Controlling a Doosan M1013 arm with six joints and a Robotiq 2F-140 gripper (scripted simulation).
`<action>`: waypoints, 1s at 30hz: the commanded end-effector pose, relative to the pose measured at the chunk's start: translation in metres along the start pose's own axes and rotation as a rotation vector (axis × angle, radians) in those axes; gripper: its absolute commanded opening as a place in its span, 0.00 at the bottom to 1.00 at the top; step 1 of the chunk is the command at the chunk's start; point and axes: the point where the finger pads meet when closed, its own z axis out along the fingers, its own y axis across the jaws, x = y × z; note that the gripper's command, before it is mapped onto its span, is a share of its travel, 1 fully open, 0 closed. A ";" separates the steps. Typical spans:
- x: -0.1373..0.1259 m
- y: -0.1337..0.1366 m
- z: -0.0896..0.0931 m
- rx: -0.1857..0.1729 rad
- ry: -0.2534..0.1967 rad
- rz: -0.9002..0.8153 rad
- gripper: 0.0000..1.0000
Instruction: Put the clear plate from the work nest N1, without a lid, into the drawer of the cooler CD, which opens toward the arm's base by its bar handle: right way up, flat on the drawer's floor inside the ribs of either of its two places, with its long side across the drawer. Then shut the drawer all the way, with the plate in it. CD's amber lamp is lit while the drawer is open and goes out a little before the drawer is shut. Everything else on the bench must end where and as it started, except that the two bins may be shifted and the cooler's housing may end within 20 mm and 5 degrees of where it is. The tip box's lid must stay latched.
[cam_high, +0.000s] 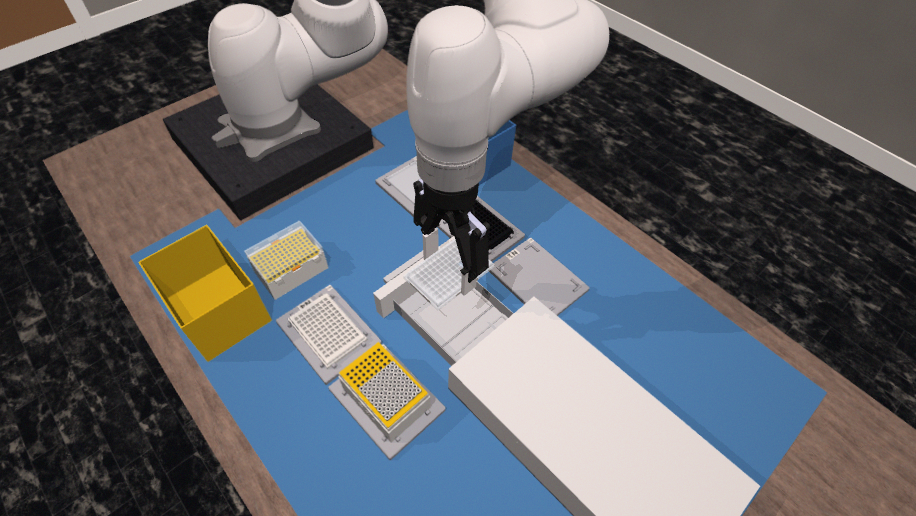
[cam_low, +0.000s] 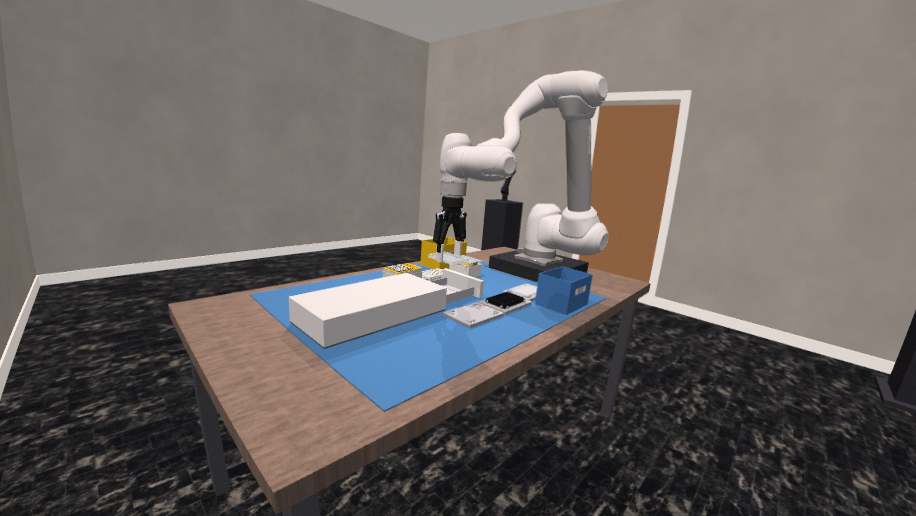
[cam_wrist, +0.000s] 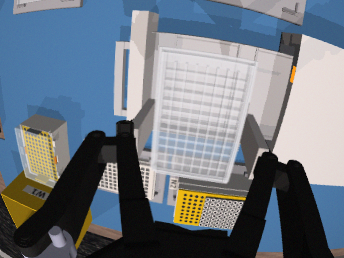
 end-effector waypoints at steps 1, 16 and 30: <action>0.000 0.000 0.000 0.000 0.000 0.000 0.00; 0.001 0.000 0.015 0.000 0.000 0.000 0.00; 0.001 0.000 0.031 0.000 0.000 0.000 0.00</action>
